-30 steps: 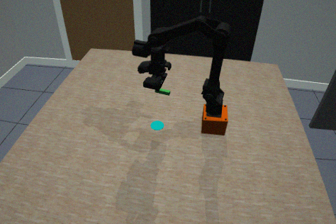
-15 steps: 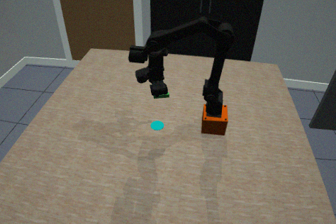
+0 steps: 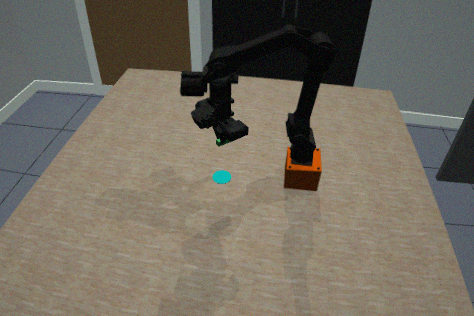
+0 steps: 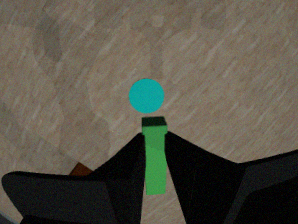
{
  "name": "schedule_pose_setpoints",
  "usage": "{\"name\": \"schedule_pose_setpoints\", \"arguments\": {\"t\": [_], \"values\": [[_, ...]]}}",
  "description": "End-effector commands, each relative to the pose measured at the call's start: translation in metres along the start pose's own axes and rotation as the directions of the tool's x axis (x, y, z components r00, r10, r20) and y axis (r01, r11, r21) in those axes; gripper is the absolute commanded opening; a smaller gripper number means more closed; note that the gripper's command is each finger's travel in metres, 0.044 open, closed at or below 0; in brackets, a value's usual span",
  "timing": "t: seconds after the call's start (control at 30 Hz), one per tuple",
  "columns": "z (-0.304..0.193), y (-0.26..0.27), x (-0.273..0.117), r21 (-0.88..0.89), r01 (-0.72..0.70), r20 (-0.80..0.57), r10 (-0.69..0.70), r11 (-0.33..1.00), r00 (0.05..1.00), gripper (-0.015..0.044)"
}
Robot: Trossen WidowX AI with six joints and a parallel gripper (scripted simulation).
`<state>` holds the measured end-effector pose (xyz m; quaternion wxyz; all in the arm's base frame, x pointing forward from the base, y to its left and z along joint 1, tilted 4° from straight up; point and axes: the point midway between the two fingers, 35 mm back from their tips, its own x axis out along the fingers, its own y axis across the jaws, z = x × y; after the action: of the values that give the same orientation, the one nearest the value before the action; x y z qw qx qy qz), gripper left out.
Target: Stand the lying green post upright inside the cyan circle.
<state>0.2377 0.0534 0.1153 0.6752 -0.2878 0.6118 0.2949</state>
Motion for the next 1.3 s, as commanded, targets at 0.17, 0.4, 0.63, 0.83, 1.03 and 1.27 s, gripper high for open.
{"name": "schedule_pose_setpoints", "arguments": {"t": [0.17,0.4,0.63,0.83,1.03,1.27], "values": [[0.002,0.0,0.003,-0.014,-0.001,0.021,0.002,1.0,1.0,0.0023],[0.007,-0.004,0.01,0.014,-0.014,0.07,0.013,1.0,0.997,0.0023],[0.011,-0.007,0.016,0.04,-0.026,0.119,0.022,0.999,0.993,0.0023],[0.015,-0.011,0.021,0.06,-0.038,0.162,0.028,0.998,0.986,0.0023],[0.018,-0.014,0.026,0.079,-0.049,0.204,0.032,0.996,0.978,0.0023],[0.022,-0.018,0.031,0.098,-0.062,0.253,0.036,0.993,0.967,0.0023]]}}
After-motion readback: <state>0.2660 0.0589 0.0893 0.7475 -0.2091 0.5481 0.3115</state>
